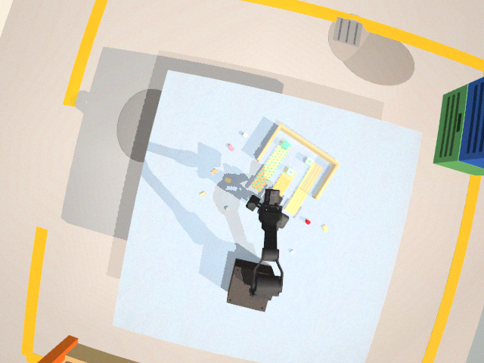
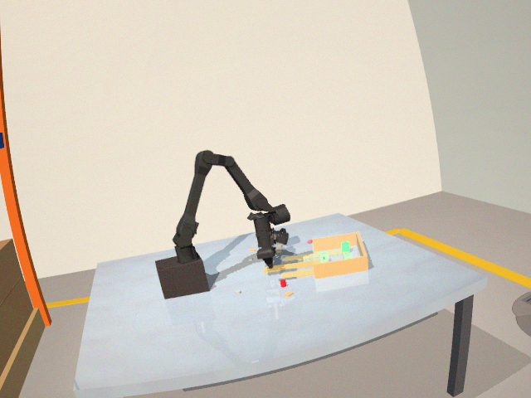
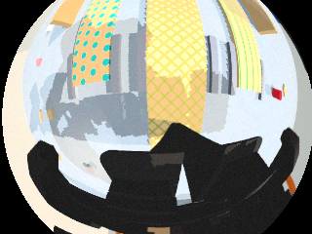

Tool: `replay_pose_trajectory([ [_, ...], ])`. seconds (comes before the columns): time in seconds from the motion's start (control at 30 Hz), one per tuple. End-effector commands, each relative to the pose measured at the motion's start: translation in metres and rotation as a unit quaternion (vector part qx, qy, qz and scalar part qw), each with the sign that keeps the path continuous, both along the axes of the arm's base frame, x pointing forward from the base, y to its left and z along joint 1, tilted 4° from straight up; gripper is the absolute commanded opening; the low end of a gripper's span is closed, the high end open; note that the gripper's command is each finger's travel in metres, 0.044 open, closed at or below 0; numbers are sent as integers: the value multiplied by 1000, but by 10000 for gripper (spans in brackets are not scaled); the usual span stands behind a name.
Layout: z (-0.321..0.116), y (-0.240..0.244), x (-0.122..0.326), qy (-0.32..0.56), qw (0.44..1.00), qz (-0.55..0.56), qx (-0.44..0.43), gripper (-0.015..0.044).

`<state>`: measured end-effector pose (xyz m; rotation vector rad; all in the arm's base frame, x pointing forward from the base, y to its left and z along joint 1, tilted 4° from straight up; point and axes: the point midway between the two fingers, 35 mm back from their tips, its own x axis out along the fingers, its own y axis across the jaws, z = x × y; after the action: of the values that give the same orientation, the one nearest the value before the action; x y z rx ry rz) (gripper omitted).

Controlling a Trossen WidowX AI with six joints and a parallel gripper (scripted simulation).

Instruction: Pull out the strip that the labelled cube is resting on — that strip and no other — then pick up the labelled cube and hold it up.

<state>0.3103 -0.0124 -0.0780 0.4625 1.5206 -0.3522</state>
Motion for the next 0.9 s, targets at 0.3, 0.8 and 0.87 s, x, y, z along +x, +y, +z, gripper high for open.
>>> replay_pose_trajectory([
  [0.3, -4, 14, -26, 13, 1000, 2, 5, 0],
  [0.8, -3, 25, -45, 14, 1000, 2, 5, 0],
  [0.87, -3, 27, -47, 14, 1000, 2, 5, 0],
])
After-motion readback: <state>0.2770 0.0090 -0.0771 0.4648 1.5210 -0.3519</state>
